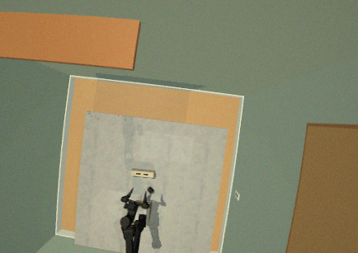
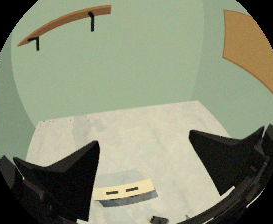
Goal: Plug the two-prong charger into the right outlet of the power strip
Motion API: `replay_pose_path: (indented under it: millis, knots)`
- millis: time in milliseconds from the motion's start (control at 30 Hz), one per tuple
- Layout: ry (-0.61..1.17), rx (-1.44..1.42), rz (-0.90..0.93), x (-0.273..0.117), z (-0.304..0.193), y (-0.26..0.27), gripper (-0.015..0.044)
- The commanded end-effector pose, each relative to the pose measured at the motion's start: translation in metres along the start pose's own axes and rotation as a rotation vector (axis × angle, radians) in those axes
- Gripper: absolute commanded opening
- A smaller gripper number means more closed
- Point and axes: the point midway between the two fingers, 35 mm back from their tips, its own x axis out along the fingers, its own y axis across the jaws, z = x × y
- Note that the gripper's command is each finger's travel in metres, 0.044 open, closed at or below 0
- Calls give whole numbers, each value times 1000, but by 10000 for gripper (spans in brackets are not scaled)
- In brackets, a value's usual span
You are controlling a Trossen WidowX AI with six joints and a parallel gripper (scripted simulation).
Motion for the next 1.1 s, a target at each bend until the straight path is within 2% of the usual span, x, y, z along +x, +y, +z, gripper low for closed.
replay_pose_path:
  millis: [0, 500, 1067]
  knots:
    - [121, -135, 2, 14, -30, -3, 440]
    - [541, -537, 111, 35, -136, -19, 440]
    - [966, -847, 439, 12, -239, -38, 440]
